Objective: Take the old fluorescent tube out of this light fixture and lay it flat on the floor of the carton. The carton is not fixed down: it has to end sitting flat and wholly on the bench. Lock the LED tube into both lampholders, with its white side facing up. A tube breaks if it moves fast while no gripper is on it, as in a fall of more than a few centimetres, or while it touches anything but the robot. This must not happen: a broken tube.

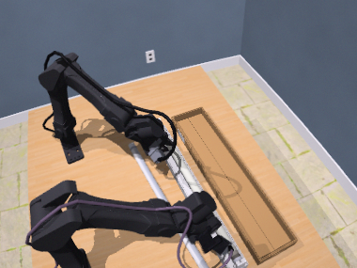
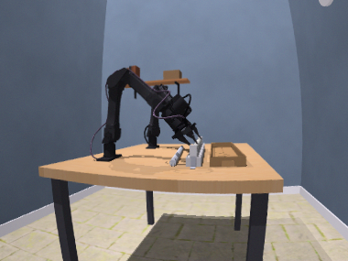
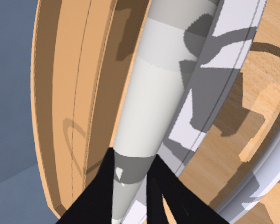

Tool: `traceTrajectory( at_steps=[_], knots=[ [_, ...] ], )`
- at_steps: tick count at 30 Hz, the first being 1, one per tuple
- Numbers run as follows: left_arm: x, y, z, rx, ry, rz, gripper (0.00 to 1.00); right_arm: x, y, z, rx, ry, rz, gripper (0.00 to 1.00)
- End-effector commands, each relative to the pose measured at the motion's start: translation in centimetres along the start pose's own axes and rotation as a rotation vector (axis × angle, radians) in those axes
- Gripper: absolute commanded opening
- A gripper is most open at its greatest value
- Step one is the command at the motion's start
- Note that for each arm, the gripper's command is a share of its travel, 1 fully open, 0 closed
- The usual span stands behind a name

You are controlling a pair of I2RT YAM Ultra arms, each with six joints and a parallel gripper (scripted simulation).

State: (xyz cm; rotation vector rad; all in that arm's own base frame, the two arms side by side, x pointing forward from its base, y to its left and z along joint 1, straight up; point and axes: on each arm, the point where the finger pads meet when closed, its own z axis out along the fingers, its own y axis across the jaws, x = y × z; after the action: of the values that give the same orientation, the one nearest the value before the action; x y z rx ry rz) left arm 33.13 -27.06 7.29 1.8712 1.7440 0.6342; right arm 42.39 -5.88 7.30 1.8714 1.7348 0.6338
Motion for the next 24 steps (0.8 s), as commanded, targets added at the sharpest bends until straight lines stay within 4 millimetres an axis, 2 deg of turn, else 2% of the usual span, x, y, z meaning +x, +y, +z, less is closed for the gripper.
traceTrajectory(
  at_steps=[1, 10, 13, 18, 20, 23, 24],
  knots=[
    [-0.2, 0.8, -0.4, -0.013, -0.004, -0.009, 0.11, -0.1, 2.6, -1.3, -0.070, -0.016, -0.007, 0.11],
    [-0.2, 0.8, -0.4, -0.009, -0.004, -0.008, 0.11, -0.1, 2.5, -1.2, -0.066, -0.016, -0.007, 0.11],
    [-0.5, 1.1, -0.5, -0.007, -0.017, -0.017, 0.11, -0.1, 2.1, -1.1, -0.049, -0.015, -0.007, 0.11],
    [-0.3, 0.5, 0.1, 0.013, -0.002, -0.016, 0.11, 0.0, 1.4, -0.4, -0.021, -0.013, -0.009, 0.11],
    [-0.2, 1.2, -0.5, -0.002, -0.013, -0.021, 0.11, 0.0, 1.1, -0.1, -0.012, -0.012, -0.008, 0.11],
    [-0.3, 0.8, -0.4, 0.007, -0.012, -0.013, 0.11, -0.1, 0.9, -0.2, -0.007, -0.011, -0.004, 0.11],
    [-0.3, 1.0, -0.2, 0.008, -0.009, -0.024, 0.11, 0.1, 0.6, 0.4, 0.010, -0.009, -0.011, 0.11]
  ],
)
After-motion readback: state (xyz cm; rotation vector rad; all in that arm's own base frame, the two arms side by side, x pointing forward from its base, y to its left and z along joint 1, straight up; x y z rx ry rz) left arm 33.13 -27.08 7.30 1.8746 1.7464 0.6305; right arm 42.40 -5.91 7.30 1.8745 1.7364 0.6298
